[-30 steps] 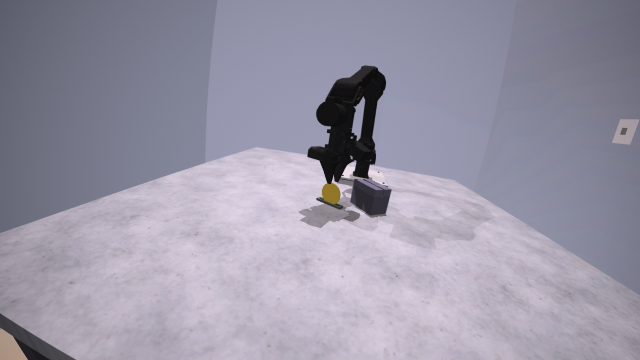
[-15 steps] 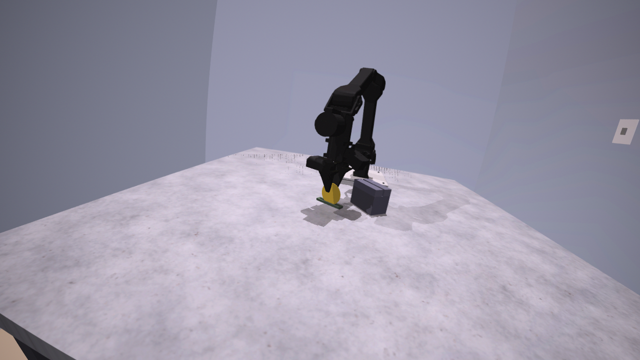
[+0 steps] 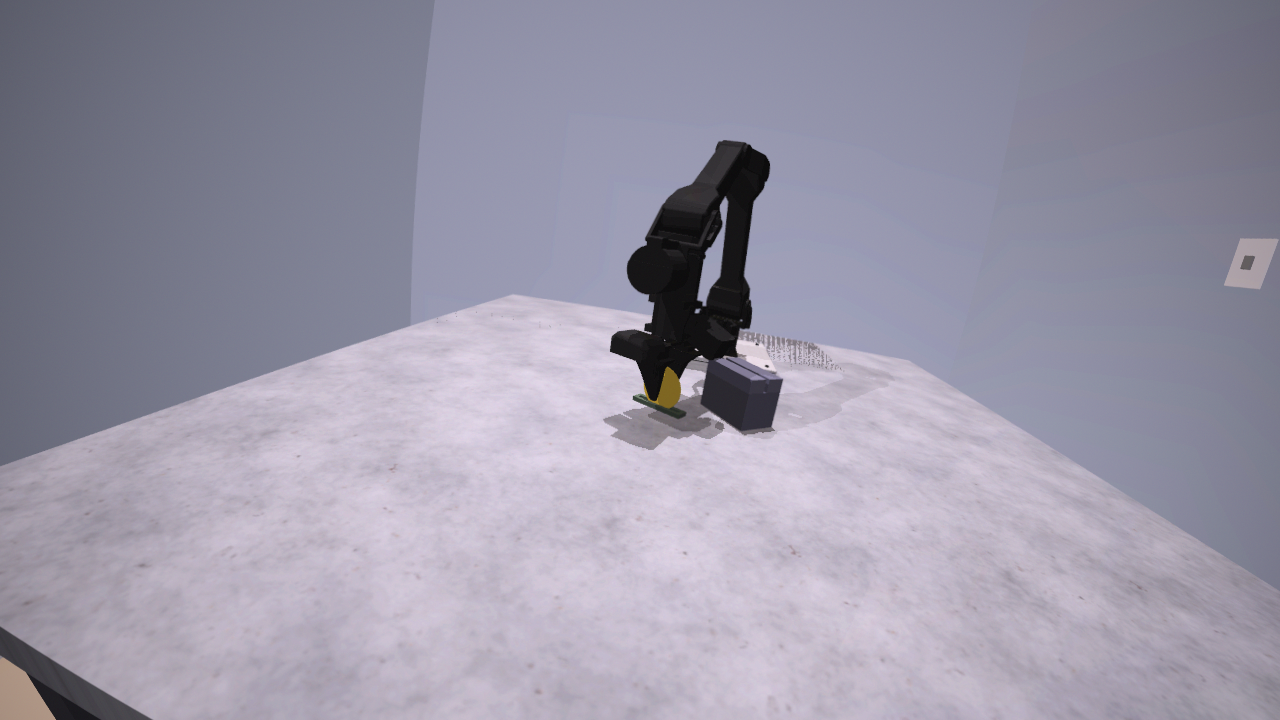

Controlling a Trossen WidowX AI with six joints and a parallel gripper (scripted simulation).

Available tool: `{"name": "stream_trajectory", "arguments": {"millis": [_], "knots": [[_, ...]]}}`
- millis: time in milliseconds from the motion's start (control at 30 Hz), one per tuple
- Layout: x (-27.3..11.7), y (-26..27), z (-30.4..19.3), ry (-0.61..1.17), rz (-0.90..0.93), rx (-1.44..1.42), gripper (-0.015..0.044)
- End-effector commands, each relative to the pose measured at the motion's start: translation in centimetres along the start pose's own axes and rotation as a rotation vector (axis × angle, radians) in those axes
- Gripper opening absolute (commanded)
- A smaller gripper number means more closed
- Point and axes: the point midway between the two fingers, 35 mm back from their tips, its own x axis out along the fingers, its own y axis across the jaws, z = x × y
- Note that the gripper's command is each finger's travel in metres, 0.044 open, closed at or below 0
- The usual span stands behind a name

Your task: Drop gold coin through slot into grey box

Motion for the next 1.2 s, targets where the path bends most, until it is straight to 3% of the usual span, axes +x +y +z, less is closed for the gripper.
{"name": "stream_trajectory", "arguments": {"millis": [0,67,267,600,1167], "knots": [[0.6,0.1,0.0,0.001,0.001,0.005,0.0161],[0.7,0.1,0.0,0.001,0.001,0.005,0.0161],[0.7,0.1,0.0,0.001,0.001,0.005,0.0003],[0.5,0.1,0.0,0.001,0.001,0.005,0.0],[-3.6,-0.3,0.0,0.001,0.0,0.005,0.0]]}}
